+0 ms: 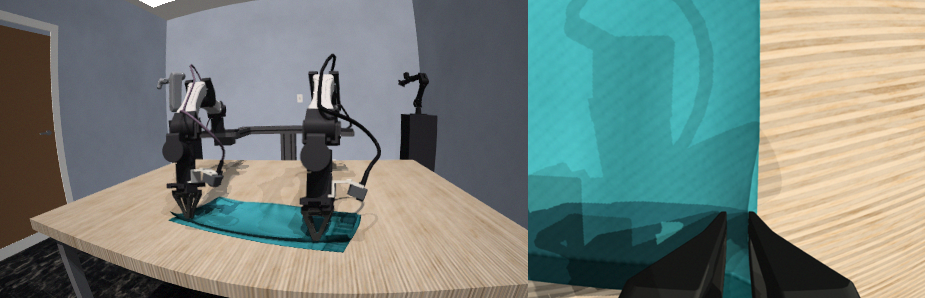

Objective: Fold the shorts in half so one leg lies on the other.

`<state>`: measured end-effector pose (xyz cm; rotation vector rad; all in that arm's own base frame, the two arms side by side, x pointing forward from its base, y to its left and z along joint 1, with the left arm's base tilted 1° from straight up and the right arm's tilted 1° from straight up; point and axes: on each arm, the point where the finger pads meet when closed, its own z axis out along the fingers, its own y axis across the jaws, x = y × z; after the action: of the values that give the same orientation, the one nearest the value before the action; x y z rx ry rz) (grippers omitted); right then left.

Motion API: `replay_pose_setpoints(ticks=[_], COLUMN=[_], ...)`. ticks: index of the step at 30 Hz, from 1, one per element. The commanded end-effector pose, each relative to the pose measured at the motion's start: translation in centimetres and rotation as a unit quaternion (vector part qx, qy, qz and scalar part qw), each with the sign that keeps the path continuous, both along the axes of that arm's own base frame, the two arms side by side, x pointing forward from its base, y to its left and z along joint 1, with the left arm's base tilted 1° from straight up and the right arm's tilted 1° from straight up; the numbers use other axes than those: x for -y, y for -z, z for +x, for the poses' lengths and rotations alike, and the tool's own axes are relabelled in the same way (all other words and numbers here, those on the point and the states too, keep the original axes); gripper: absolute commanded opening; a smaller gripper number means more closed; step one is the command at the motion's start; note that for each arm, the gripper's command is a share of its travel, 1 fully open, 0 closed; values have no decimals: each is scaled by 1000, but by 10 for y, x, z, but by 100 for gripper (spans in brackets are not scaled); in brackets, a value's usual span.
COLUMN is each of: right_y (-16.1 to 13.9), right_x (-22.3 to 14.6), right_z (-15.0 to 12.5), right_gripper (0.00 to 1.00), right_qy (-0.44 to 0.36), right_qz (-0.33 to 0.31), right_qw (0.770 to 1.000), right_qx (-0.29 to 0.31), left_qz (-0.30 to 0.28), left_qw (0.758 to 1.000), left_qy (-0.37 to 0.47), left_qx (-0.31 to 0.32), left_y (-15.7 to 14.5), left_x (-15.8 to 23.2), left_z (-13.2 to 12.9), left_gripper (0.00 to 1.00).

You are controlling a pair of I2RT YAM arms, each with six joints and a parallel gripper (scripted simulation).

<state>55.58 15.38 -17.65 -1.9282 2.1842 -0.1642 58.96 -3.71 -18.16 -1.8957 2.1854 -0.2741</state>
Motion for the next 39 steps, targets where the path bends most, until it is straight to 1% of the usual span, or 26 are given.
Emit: replay_pose_setpoints(ticks=[1, 3, 4, 5, 6, 7, 8, 9, 12, 15, 16, 20, 21, 22, 23, 24, 25, 29, 30, 32, 33, 39], right_y=[3, 3, 3, 5, 3, 3, 3, 3, 2, 2, -8, -5, -15, -1, -3, 1, -3, -8, -5, -5, -3, -3], right_x=[-2, -2, -2, -1, 1, 1, 2, 2, 2, 1, -3, -4, -3, -2, -3, -2, -3, -4, -3, -3, -3, -3], right_z=[1, 1, 1, 2, 4, 5, 6, 6, 8, 9, 13, 11, 17, 10, 11, 9, 11, 14, 12, 12, 11, 11], right_gripper=[14, 14, 14, 14, 14, 14, 14, 14, 14, 14, 14, 14, 14, 14, 14, 14, 14, 14, 14, 14, 24, 24], right_qy=[-5, -5, -5, -4, -3, -3, -3, -3, -3, -5, -8, -8, -6, -7, -7, -7, -7, -7, -8, -7, -8, -7], right_qz=[3, 3, 3, 3, 4, 3, 2, 3, 3, 3, 5, 5, 4, 1, 2, 1, 2, 4, 4, 4, 3, 3], right_qw=[1000, 1000, 1000, 1000, 1000, 1000, 1000, 1000, 1000, 1000, 1000, 1000, 1000, 1000, 1000, 1000, 1000, 1000, 1000, 1000, 1000, 1000], right_qx=[-8, -8, -8, -9, -8, -7, -7, -7, -7, -6, 1, -1, 9, -4, -2, -6, -2, 2, 0, 0, -2, -2], left_qz=[3, 3, 3, 4, 4, 4, 4, 4, 2, 2, 2, 2, 2, 2, 2, 2, 1, 1, 2, 2, 2, 2], left_qw=[1000, 1000, 1000, 1000, 1000, 1000, 1000, 1000, 1000, 1000, 1000, 1000, 1000, 1000, 1000, 1000, 1000, 1000, 1000, 1000, 1000, 1000], left_qy=[1, 1, -2, -2, -1, 1, 3, 3, 1, 1, 1, 1, 0, 1, 1, 1, 2, 2, 2, 3, 3, 3], left_qx=[15, 15, 24, 4, 12, 6, 14, 8, 24, 21, 15, 15, 19, 11, 20, 16, 22, 19, 16, 16, 16, 16], left_y=[-17, -17, -26, -3, -13, -6, -15, -9, -27, -25, -18, -18, -23, -12, -23, -19, -26, -22, -18, -18, -18, -18], left_x=[7, 7, 2, 2, 5, 7, 10, 9, 7, 7, 7, 7, 5, 8, 8, 8, 9, 9, 9, 9, 9, 9], left_z=[13, 13, 19, 8, 13, 10, 14, 12, 21, 20, 16, 16, 19, 14, 19, 17, 21, 19, 17, 17, 17, 17], left_gripper=[14, 14, 14, 14, 14, 14, 14, 14, 14, 14, 14, 14, 14, 14, 14, 14, 14, 14, 24, 24, 24, 24])
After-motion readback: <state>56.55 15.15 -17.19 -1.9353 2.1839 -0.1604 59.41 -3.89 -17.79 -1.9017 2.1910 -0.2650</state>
